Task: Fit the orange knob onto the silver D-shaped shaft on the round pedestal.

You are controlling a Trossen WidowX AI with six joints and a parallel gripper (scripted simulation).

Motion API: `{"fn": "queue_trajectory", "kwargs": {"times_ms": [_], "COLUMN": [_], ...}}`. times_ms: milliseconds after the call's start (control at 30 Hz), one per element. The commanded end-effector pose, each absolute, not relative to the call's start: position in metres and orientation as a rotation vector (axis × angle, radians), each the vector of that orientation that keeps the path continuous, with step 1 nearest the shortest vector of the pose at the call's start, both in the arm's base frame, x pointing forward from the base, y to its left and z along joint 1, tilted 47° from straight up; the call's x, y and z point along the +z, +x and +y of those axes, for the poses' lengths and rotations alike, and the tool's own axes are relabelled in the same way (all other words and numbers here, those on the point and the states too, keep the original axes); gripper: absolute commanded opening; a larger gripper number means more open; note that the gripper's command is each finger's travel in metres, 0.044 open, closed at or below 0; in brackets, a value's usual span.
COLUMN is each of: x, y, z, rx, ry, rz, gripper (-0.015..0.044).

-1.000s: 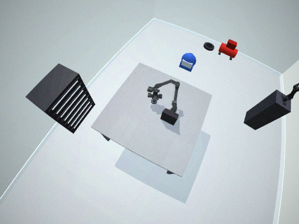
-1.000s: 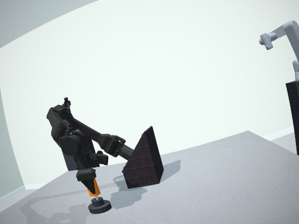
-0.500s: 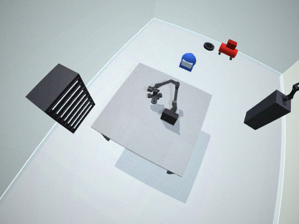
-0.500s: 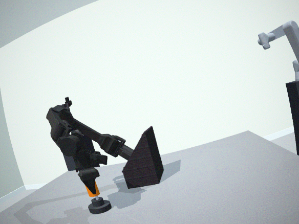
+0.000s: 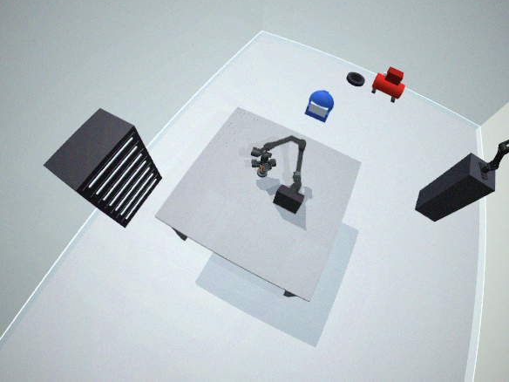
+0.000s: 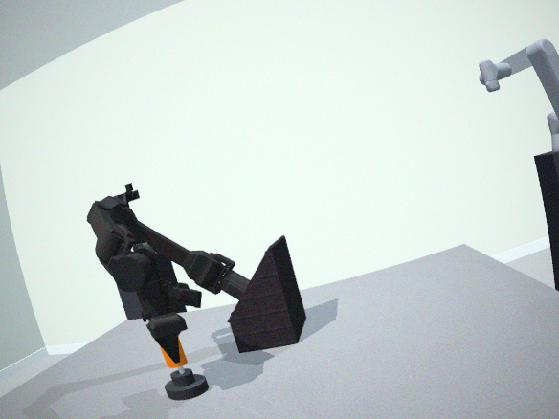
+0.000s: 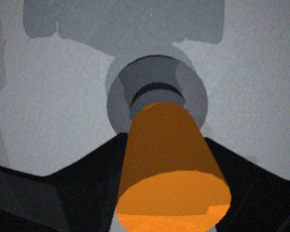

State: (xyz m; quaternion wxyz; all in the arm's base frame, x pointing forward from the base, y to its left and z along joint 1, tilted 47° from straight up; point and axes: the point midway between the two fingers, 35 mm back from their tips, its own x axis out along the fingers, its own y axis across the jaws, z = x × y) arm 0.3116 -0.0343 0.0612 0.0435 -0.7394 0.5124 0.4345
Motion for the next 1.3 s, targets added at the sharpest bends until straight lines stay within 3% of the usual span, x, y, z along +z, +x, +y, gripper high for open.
{"fn": "queue_trajectory", "kwargs": {"times_ms": [0,1267], "x": [0.0601,0.0611], "y": [0.3097,0.3130], "z": [-0.0351,-0.0341], "rx": [1.334,1.566], "ry": [-2.263,-2.378], "rz": [1.568,1.491], "gripper": [0.0000,0.0000]}}
